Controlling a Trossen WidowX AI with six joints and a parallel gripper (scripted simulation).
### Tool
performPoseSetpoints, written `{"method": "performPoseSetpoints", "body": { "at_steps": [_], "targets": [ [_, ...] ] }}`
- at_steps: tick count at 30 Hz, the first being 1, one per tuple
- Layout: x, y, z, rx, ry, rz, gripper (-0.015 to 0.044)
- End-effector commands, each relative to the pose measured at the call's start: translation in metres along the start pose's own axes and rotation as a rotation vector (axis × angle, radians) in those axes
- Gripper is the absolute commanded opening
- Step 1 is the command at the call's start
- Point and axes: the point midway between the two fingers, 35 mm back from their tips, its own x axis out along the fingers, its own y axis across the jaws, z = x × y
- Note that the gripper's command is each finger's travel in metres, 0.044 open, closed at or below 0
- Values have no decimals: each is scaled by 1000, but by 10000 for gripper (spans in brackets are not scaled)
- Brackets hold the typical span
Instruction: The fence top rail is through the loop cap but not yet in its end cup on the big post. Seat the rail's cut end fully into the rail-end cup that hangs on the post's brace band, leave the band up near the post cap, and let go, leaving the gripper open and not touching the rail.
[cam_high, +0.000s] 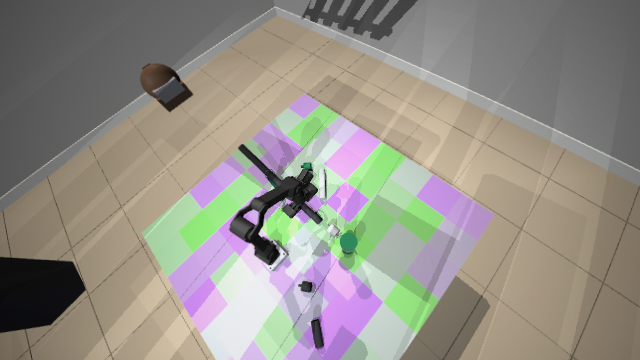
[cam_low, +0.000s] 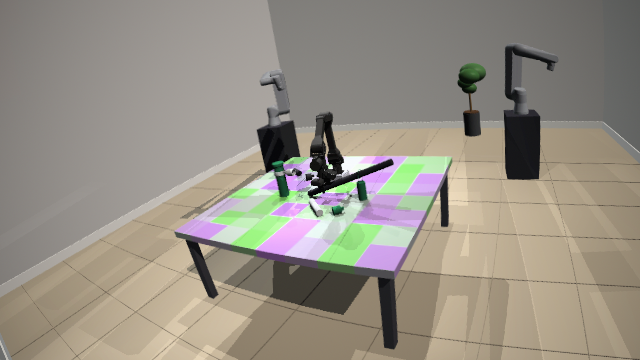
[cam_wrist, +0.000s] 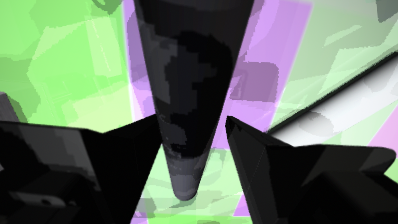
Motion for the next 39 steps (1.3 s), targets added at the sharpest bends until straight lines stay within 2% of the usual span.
{"method": "performPoseSetpoints", "body": {
  "at_steps": [1, 9, 14, 20, 30, 39],
  "targets": [
    [0, 0, 1, -3, -4, -2, 177],
    [0, 0, 1, -3, -4, -2, 124],
    [-5, 0, 0, -3, -4, -2, 0],
    [-21, 1, -11, 9, 81, 2, 0],
    [-79, 7, -46, 34, 344, 2, 0],
    [-83, 8, -48, 35, 361, 1, 0]
  ]
}}
